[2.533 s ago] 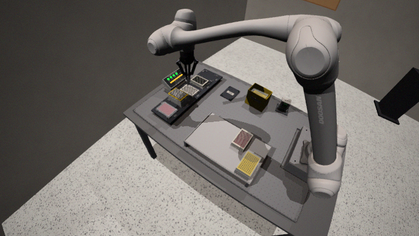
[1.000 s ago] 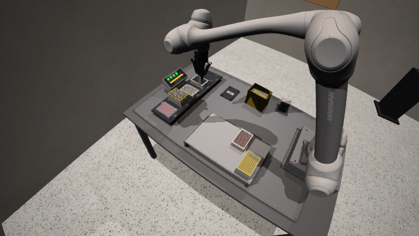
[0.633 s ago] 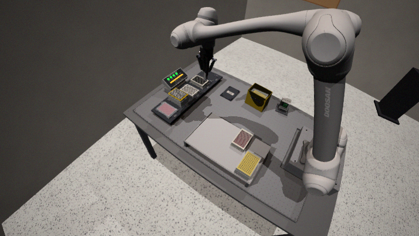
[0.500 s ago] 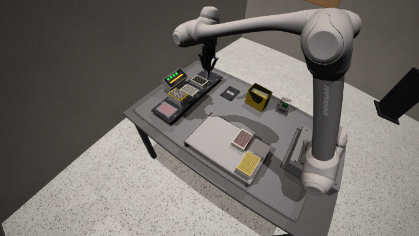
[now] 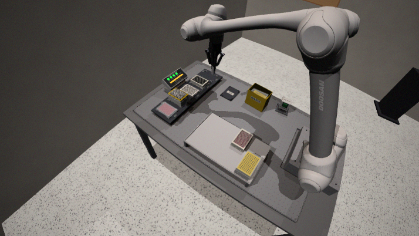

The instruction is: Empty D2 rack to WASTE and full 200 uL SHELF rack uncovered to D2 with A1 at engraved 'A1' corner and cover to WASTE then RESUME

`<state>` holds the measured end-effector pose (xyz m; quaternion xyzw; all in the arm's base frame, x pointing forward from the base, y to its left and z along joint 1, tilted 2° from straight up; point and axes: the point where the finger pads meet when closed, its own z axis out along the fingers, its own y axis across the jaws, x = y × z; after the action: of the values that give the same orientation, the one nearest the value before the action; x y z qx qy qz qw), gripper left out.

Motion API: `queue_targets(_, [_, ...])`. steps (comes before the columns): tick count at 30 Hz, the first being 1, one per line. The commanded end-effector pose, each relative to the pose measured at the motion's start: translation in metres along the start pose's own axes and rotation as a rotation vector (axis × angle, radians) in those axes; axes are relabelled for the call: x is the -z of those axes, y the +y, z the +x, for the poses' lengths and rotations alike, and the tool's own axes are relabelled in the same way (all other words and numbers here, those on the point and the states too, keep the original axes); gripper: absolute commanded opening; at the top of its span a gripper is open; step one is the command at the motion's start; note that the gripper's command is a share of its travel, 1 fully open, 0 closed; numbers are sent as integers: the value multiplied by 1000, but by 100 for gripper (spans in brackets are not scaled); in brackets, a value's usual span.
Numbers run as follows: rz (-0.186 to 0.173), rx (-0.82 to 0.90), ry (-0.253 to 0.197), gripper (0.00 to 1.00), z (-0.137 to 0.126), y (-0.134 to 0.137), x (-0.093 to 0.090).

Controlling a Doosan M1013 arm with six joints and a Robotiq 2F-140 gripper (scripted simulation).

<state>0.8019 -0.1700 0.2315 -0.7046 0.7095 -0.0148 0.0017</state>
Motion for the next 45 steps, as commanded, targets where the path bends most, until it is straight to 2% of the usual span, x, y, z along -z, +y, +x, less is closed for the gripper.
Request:
queue_targets(1, [0, 0, 0, 0, 14, 2, 0])
queue_targets(4, [0, 0, 0, 0, 19, 3, 0])
queue_targets(19, [0, 0, 0, 0, 93, 14, 0])
queue_targets(21, [0, 0, 0, 0, 93, 14, 0])
queue_targets(36, [0, 0, 0, 0, 167, 24, 0])
queue_targets(42, [0, 0, 0, 0, 175, 26, 0])
queue_targets(45, [0, 60, 0, 0, 173, 40, 0])
